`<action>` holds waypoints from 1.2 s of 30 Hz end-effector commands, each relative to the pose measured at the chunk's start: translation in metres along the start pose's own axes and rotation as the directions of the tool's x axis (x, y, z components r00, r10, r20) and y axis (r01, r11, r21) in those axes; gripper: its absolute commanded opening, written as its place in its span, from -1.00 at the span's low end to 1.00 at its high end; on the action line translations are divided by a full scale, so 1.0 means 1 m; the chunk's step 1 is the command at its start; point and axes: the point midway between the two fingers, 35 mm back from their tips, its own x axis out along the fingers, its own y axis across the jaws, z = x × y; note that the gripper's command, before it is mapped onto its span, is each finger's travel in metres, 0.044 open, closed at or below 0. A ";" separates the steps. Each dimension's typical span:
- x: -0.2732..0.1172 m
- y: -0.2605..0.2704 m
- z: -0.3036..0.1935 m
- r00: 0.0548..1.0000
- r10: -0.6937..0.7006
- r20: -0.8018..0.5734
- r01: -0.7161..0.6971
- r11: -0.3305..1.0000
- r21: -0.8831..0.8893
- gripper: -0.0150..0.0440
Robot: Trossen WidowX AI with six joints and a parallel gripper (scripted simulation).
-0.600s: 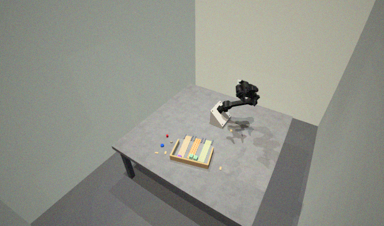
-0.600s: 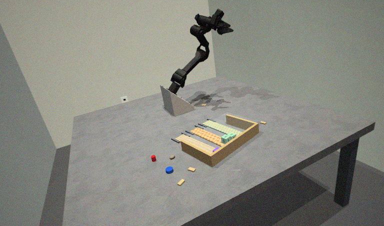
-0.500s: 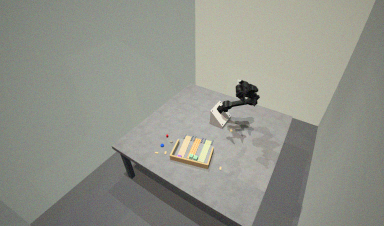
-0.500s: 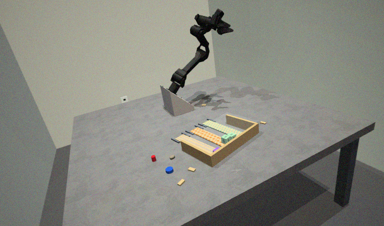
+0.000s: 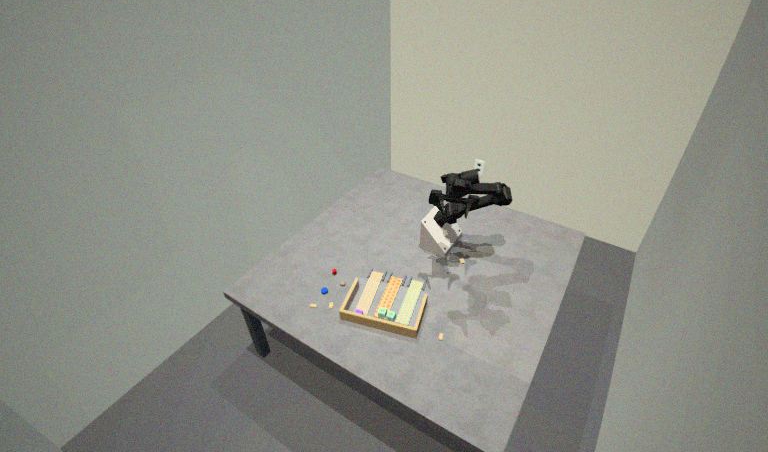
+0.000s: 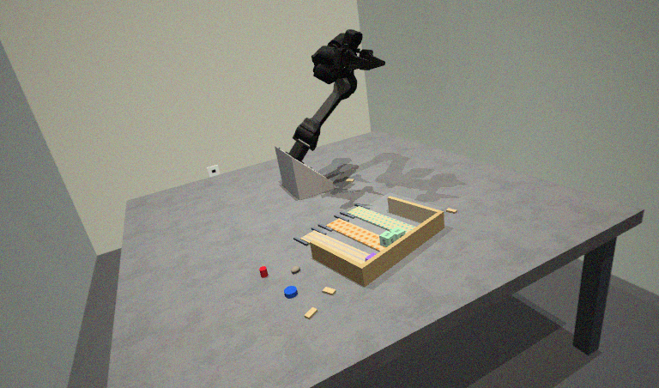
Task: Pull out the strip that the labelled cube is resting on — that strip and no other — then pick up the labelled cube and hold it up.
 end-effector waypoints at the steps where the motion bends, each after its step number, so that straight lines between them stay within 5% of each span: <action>1: 0.002 -0.051 -0.045 0.994 -0.104 -0.033 0.107 0.990 0.093 0.86; 16: -0.039 -0.129 -0.255 0.833 -0.331 -0.443 0.458 0.862 0.217 0.86; 28: -0.042 -0.129 -0.263 0.823 -0.331 -0.462 0.467 0.857 0.216 0.86; 36: -0.010 -0.158 -0.284 0.702 -0.244 -0.669 0.457 0.874 0.162 0.15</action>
